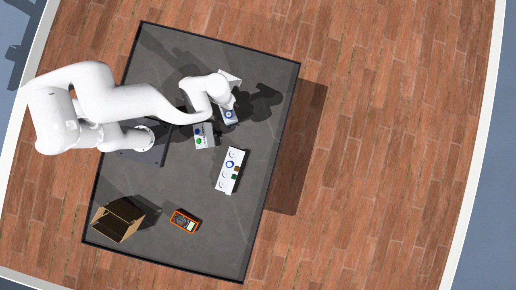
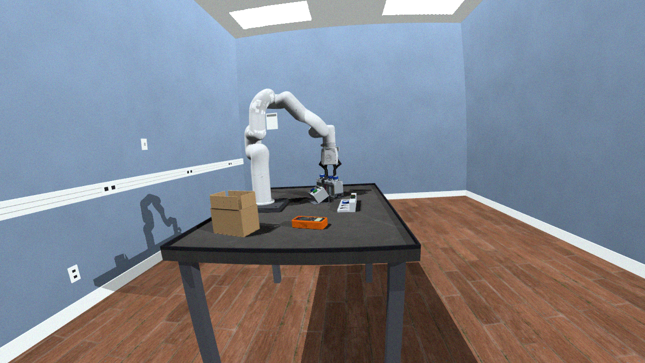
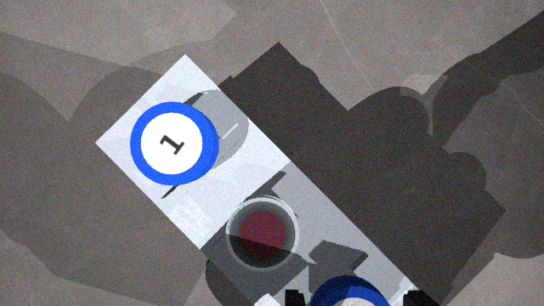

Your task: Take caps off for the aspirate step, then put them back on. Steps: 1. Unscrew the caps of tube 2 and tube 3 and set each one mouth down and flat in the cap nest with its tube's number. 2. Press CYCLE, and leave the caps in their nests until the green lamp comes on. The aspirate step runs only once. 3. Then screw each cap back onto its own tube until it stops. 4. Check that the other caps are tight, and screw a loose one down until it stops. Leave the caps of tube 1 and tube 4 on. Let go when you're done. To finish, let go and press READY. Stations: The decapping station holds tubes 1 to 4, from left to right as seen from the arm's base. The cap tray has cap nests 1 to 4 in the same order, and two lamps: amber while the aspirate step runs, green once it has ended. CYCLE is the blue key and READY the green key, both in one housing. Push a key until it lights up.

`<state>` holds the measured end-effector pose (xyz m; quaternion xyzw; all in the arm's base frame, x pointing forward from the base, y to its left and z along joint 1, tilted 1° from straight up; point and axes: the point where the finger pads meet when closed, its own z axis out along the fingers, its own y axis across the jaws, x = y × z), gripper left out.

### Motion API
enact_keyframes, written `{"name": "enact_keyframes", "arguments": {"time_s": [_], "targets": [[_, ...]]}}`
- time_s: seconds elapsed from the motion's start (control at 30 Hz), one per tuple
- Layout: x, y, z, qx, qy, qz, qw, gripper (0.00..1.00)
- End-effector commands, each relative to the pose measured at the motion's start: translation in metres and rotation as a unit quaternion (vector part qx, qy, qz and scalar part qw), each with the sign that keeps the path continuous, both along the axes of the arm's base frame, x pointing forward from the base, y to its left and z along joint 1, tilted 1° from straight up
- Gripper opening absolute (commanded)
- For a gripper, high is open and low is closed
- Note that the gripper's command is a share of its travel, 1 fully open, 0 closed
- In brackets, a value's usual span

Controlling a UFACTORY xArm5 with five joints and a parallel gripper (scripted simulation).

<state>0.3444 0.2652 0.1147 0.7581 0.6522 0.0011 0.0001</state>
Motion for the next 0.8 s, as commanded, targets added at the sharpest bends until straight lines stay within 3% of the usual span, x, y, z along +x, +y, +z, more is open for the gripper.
{"name": "enact_keyframes", "arguments": {"time_s": [0.0,0.77], "targets": [[0.001,0.001,0.001,-0.004,-0.006,0.000,1.000,0.46],[0.001,0.001,-0.010,-0.004,-0.006,0.000,1.000,0.46]]}}
